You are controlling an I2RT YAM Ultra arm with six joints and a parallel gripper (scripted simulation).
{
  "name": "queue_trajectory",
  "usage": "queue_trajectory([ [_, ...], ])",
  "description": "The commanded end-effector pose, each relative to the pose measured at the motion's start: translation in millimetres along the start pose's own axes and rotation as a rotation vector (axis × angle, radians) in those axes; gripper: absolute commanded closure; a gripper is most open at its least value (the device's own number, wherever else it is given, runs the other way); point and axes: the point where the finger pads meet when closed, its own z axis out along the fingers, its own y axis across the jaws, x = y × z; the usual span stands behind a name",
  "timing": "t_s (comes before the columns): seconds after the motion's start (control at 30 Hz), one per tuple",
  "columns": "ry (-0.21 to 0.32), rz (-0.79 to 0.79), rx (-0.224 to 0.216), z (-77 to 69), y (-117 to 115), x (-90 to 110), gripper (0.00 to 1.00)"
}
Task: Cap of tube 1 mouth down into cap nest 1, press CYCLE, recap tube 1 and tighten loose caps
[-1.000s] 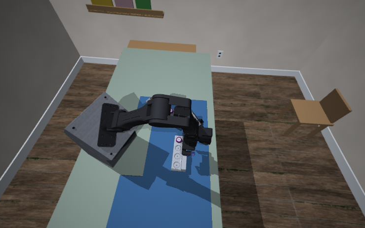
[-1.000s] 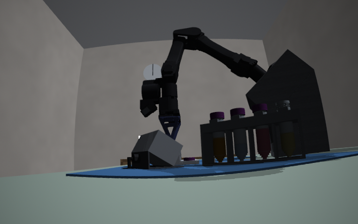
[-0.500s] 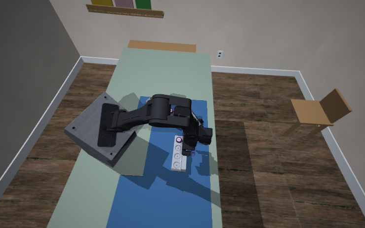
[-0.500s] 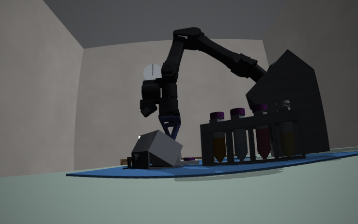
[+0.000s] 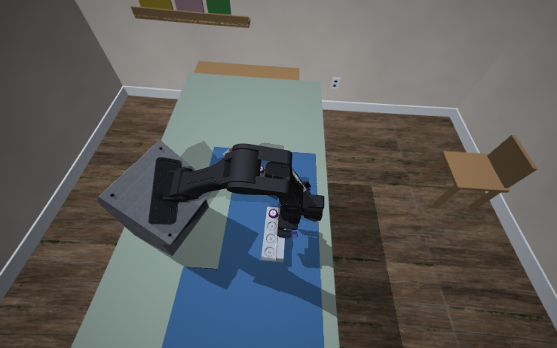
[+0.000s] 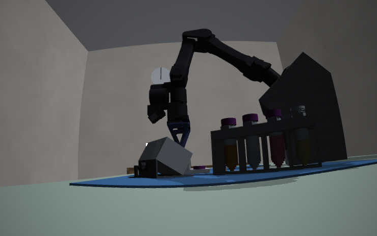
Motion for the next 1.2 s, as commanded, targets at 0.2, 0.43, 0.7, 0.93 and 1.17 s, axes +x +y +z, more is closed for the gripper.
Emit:
queue_trajectory([
  [0.2, -0.017, -0.001, -0.004, -3.2, 2, -5, 0.00],
  [0.43, -0.017, -0.001, -0.004, -3.2, 2, -5, 0.00],
  [0.7, -0.017, -0.001, -0.004, -3.2, 2, -5, 0.00],
  [0.93, -0.017, -0.001, -0.005, -33.7, 33, 19, 0.53],
  [1.17, -0.015, -0.001, -0.006, -69.3, 70, 48, 0.53],
])
